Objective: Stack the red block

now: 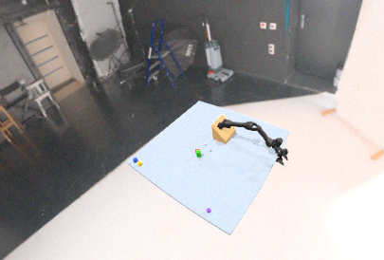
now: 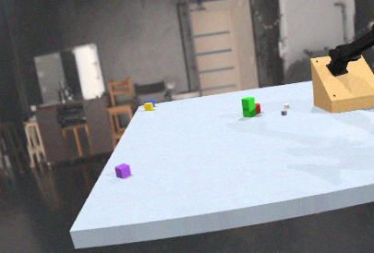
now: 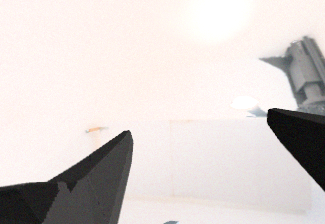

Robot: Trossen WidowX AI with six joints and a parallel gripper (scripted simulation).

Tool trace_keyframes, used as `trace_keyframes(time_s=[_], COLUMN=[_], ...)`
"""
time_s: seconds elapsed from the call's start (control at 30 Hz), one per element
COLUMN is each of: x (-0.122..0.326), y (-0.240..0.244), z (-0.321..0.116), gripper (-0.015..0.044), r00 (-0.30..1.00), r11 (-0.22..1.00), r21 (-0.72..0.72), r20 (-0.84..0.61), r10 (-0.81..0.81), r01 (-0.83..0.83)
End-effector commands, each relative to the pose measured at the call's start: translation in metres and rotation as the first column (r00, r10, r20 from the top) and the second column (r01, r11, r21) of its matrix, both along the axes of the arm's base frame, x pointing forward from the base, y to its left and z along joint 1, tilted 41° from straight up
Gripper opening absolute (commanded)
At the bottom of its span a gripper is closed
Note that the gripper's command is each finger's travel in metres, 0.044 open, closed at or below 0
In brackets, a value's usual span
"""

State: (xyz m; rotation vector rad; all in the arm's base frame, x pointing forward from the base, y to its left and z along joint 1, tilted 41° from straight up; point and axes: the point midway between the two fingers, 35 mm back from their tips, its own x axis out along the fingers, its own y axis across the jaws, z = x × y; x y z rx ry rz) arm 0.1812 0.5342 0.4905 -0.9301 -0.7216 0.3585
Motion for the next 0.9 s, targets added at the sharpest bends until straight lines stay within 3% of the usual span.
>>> trace_keyframes(time_s=[0.0,0.43,0.87], x=[0.041,0.191,0.308], y=[-0.009,-0.072,-0.178], z=[-0.012,-0.08,-0.179], gripper=[0.044,0.044,0.044], r00=[1.0,0.982,0.905], r11=[0.998,0.951,0.835], r21=[-0.048,-0.275,-0.513], r20=[-0.007,-0.084,-0.23], r10=[-0.029,-0.169,-0.357], r01=[0.028,0.14,0.199])
